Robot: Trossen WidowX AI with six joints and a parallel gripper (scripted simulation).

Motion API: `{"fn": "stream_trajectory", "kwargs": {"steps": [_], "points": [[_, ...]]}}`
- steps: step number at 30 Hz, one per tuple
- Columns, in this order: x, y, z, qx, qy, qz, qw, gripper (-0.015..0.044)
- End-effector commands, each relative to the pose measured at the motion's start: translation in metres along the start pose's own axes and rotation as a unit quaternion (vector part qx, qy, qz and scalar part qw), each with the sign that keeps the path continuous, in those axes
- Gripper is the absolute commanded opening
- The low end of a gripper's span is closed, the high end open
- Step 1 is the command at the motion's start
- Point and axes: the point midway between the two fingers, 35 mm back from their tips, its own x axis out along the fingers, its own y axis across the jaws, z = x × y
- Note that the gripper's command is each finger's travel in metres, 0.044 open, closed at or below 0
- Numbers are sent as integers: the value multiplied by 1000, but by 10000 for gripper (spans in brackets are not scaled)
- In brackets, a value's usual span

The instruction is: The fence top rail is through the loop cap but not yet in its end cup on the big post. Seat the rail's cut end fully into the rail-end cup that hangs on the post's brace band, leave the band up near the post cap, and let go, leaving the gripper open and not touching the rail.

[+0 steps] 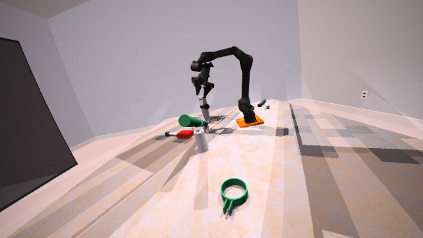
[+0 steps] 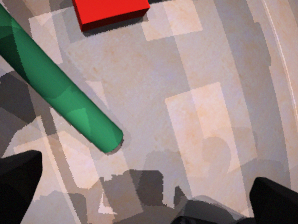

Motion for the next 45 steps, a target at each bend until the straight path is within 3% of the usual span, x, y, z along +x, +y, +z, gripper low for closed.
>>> {"fn": "stream_trajectory", "kwargs": {"steps": [1, 18, 34, 45], "points": [[-2, -32, -37, -253, -25, 23, 967, 440], [-11, -68, -104, -584, -89, -16, 807, 440], [-10, -68, -105, -588, -89, -17, 804, 440], [43, -55, -124, -588, -89, -17, 804, 440]]}}
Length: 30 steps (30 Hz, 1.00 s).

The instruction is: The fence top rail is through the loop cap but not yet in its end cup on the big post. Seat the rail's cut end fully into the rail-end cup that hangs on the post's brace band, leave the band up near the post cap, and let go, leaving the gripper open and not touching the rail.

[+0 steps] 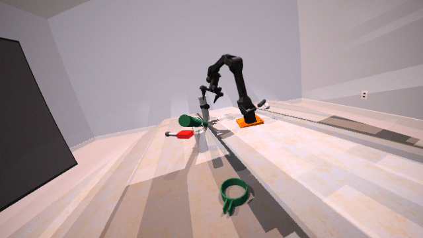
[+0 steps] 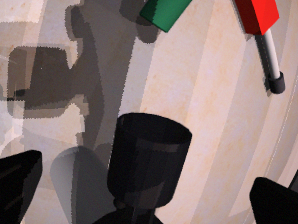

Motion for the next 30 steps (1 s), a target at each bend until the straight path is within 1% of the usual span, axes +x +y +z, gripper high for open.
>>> {"fn": "stream_trajectory", "kwargs": {"steps": [1, 30], "points": [[6, 2, 1, -2, 3, -1, 1000, 440], [51, 2, -2, -2, 3, -2, 1000, 440]]}}
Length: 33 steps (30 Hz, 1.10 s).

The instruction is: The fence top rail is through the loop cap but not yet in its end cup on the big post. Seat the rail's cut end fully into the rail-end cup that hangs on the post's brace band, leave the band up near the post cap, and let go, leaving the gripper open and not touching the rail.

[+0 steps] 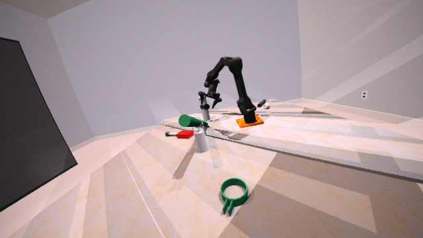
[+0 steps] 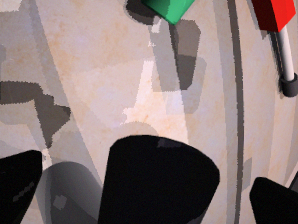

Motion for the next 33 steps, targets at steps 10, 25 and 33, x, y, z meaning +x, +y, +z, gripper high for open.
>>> {"fn": "stream_trajectory", "kwargs": {"steps": [10, 25, 33], "points": [[22, 1, 2, 2, -1, 1, 1000, 440], [30, 0, 3, 2, -1, 0, 1000, 204], [31, 0, 3, 3, -1, 0, 1000, 72]]}}
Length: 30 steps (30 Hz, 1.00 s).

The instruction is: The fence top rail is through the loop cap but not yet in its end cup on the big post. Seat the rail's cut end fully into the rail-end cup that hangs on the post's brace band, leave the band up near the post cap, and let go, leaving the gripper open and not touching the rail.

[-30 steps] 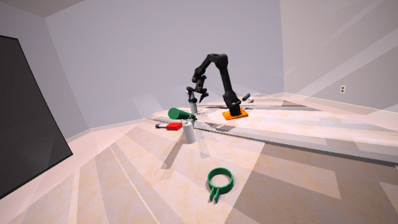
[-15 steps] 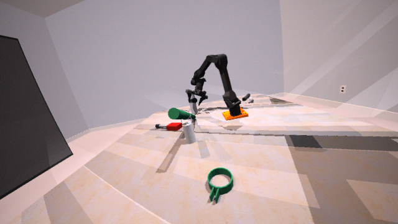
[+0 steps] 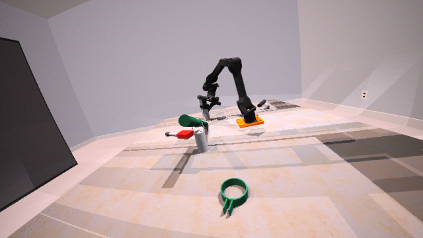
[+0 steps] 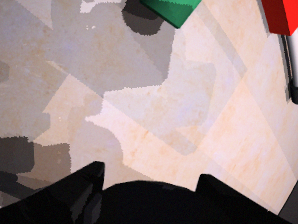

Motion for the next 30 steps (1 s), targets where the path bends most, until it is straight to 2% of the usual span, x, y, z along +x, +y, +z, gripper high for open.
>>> {"fn": "stream_trajectory", "kwargs": {"steps": [1, 3, 30], "points": [[0, 0, -1, 3, 4, 1, 1000, 46], [1, -1, -1, 11, 8, 1, 1000, 0], [9, -16, -3, 91, 54, 0, 994, 0]]}}
